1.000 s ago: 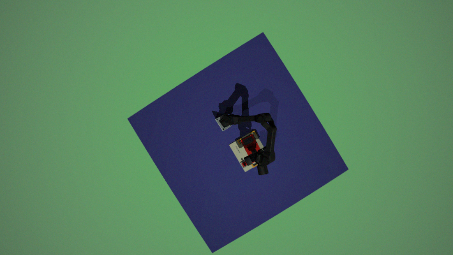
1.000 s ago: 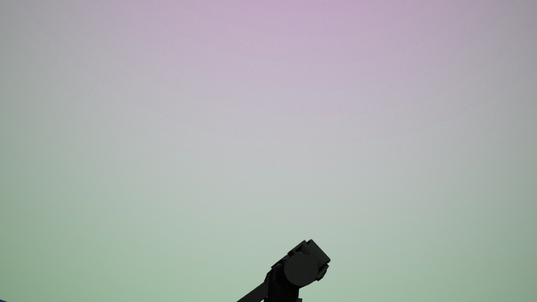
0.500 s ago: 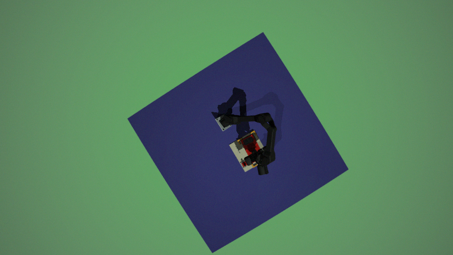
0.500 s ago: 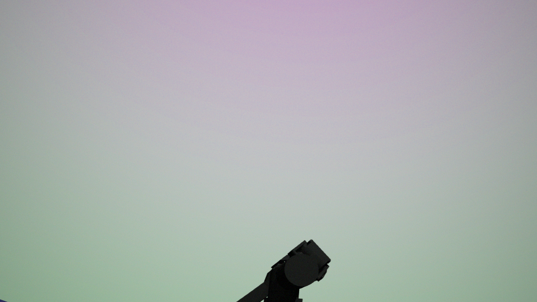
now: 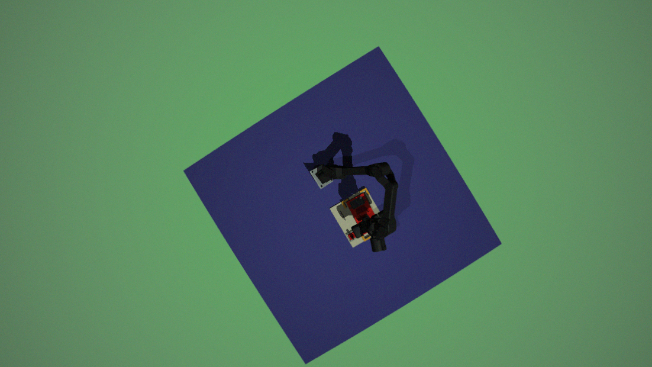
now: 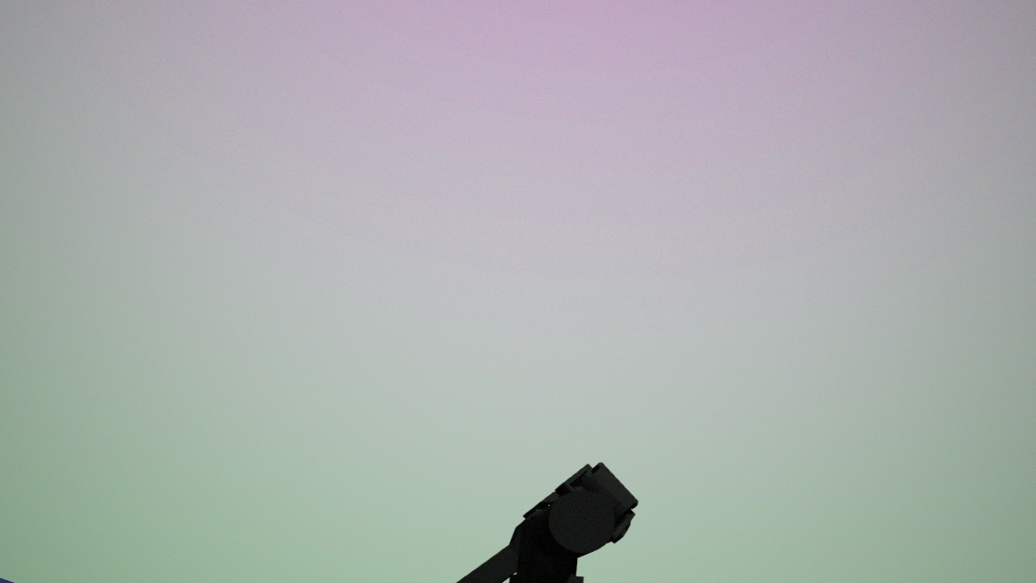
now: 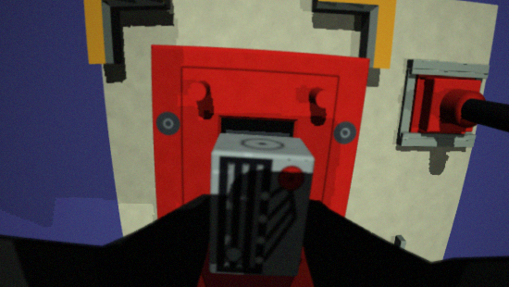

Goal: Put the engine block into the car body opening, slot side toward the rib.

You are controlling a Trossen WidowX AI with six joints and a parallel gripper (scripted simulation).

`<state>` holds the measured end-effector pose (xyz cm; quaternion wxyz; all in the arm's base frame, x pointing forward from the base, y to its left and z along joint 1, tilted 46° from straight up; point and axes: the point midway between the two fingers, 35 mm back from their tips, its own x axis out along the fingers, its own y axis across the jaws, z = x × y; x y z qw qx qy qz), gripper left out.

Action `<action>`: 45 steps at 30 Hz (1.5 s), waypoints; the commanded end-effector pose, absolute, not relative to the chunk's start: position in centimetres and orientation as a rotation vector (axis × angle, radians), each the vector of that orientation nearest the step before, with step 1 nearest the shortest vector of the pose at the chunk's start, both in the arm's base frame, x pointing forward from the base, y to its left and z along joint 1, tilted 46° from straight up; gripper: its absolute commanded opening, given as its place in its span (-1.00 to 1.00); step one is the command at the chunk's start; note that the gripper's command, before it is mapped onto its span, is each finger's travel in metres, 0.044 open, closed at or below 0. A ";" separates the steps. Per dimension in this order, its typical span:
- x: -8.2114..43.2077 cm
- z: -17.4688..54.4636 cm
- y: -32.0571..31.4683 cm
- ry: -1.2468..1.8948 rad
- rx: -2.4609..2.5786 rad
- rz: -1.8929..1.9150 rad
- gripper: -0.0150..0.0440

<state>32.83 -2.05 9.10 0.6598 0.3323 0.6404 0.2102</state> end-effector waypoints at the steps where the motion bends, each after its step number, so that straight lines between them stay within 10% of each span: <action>1: 33.0 9.2 -2.0 1.455 0.783 0.454 0.05; 45: 33.0 8.6 -1.4 1.443 0.755 0.479 0.05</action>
